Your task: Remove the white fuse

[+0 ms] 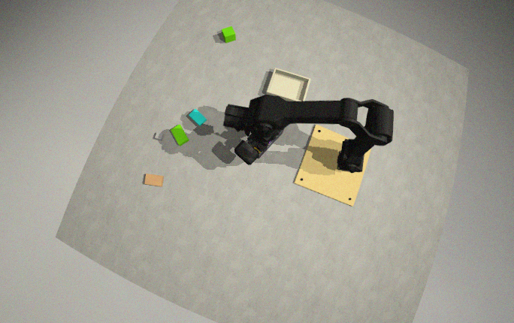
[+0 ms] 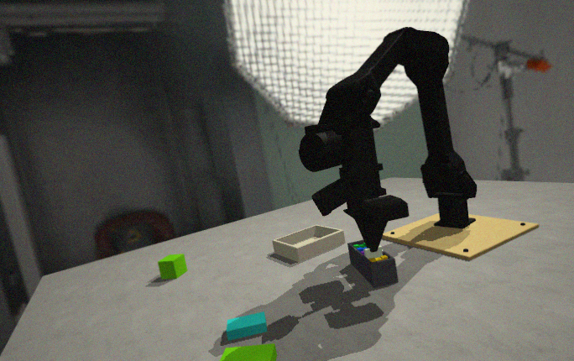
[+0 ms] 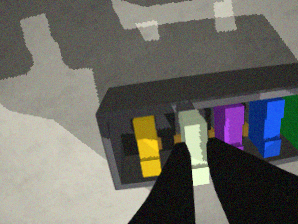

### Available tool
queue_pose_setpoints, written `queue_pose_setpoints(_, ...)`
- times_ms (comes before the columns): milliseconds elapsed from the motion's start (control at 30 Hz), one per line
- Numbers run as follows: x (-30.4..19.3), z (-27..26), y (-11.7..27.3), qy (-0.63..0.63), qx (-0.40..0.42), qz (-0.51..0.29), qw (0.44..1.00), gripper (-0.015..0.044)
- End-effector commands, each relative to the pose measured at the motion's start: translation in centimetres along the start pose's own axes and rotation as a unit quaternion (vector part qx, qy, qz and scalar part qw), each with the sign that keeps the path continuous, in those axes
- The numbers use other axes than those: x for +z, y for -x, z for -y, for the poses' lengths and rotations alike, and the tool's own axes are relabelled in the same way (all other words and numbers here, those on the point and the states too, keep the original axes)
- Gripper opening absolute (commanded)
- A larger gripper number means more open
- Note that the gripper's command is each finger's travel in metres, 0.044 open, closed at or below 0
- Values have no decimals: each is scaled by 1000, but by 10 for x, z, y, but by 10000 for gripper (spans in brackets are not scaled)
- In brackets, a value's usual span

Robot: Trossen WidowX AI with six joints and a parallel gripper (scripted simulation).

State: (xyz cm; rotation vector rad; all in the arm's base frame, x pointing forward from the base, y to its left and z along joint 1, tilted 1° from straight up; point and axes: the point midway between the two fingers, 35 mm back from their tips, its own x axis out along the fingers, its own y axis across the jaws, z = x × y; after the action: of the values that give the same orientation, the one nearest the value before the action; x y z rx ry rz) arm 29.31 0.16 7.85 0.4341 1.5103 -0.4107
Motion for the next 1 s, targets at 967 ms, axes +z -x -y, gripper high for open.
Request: queue_pose_setpoints(967,0,0,18,-2,1,0,1000,0)
